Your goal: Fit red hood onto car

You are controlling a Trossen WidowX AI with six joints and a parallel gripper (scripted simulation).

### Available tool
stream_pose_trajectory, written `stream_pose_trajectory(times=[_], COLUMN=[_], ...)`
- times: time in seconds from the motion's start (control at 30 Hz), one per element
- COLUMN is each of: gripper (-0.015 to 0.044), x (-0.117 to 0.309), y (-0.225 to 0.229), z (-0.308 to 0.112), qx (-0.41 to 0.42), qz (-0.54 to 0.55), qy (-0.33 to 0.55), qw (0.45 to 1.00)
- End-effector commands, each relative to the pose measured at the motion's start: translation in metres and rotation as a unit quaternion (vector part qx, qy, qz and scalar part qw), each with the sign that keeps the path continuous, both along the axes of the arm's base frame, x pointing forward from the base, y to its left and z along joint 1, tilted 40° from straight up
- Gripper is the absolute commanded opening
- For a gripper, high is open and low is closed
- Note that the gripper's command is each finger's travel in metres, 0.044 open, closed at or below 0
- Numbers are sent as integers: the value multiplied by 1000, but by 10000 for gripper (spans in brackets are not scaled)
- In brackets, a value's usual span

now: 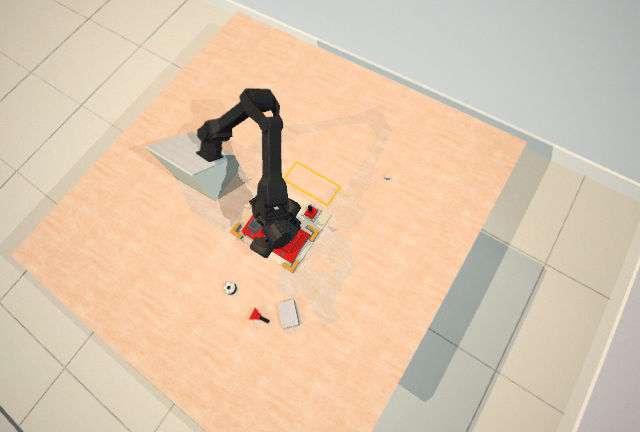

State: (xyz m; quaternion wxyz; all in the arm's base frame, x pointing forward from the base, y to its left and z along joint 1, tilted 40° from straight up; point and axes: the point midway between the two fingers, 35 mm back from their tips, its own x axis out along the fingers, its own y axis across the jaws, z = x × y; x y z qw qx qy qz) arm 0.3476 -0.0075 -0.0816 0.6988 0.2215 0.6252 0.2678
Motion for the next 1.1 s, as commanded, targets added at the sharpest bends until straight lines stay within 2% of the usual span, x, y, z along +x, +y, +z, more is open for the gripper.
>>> stream_pose_trajectory(times=[0.0,1.07], gripper=[0,0], x=[0,0], y=[-1,7], z=[1,-8], qx=[-2,-2], qz=[1,0], qy=[-1,-2], qw=[1000,1000])
